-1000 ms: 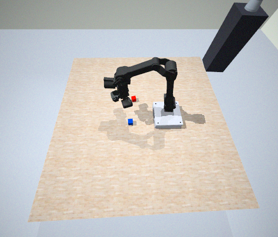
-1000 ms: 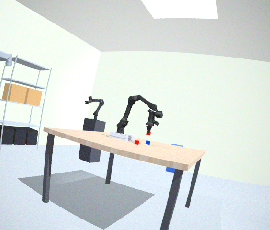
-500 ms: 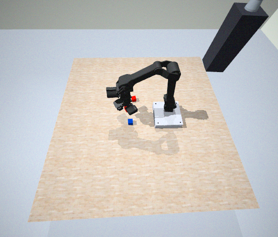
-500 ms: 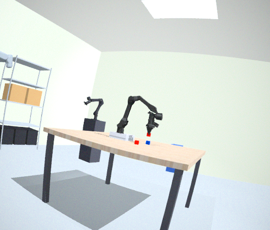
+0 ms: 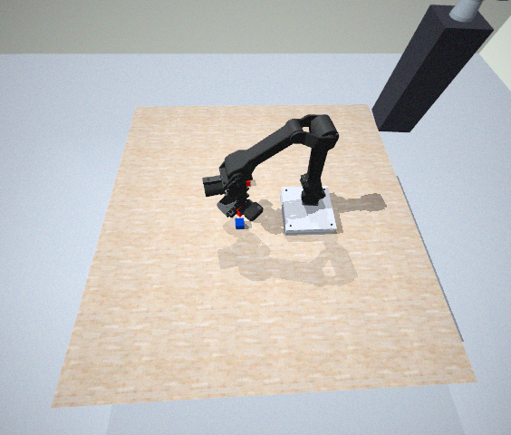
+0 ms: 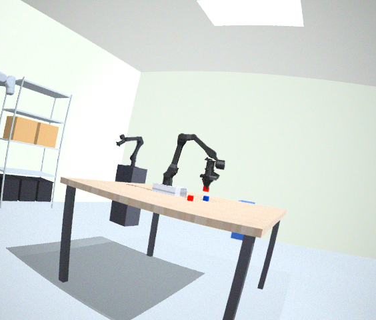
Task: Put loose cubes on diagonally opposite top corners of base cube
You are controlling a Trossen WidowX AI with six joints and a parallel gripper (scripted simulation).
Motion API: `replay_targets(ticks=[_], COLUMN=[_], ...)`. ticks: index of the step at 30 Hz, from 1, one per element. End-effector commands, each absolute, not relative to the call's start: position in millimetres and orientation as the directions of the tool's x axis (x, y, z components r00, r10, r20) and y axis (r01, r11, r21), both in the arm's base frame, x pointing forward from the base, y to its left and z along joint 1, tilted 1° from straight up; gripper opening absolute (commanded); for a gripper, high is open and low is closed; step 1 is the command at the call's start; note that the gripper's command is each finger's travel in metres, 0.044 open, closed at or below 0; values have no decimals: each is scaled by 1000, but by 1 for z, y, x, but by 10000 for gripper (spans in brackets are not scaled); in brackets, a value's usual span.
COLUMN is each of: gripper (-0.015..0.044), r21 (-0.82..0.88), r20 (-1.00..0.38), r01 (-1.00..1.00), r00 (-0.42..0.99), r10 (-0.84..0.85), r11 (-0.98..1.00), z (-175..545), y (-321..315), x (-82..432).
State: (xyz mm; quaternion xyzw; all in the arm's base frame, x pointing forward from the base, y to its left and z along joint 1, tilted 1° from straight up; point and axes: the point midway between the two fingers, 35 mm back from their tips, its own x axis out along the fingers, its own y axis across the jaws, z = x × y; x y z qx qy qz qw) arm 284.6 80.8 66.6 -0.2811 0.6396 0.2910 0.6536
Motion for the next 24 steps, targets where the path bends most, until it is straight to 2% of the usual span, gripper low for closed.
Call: replay_targets(ticks=[1,24], gripper=[105,105], r21=[-2,-3], r20=[-1000,-1000], r01=[-785,-800], r00=[18,17], r10=[19,19], r11=[620,600], z=[63,45], y=[89,93], x=[277,274])
